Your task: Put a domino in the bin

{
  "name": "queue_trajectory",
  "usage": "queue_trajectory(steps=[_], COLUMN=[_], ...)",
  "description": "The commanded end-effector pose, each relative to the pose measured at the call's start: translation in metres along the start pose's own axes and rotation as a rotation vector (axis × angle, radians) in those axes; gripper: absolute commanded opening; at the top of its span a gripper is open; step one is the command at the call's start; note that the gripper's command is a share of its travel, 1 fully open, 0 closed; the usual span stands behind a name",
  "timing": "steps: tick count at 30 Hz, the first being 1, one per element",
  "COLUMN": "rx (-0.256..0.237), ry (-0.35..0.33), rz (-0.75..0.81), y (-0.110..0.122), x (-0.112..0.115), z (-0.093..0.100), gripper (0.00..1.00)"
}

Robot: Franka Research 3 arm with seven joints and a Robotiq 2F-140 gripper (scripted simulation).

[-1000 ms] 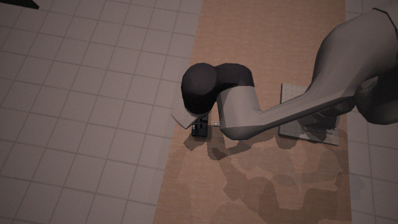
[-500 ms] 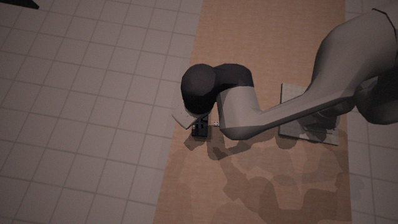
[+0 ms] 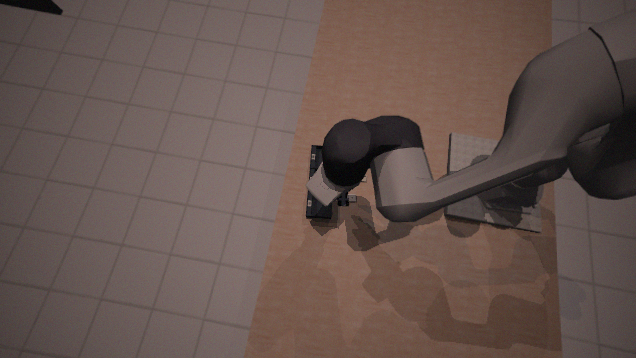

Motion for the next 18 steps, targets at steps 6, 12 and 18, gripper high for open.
queue_trajectory(steps=[6, 12, 18], rx=[-0.013, -0.013, -0.013], ry=[0.048, 0.048, 0.048], rz=[-0.011, -0.011, -0.011], y=[0.011, 0.017, 0.017], x=[0.019, 0.029, 0.025], z=[-0.038, -0.055, -0.055], gripper=[0.25, 0.25, 0.25])
Point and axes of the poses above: the point where the finger pads meet when closed, its own z axis back along the fingers, its own y axis across the jaws, x = y × z, the point moved 6 cm from there along z, back along the fingers, and after that the axes turned 13 degrees about -z, right-handed, at the moved point
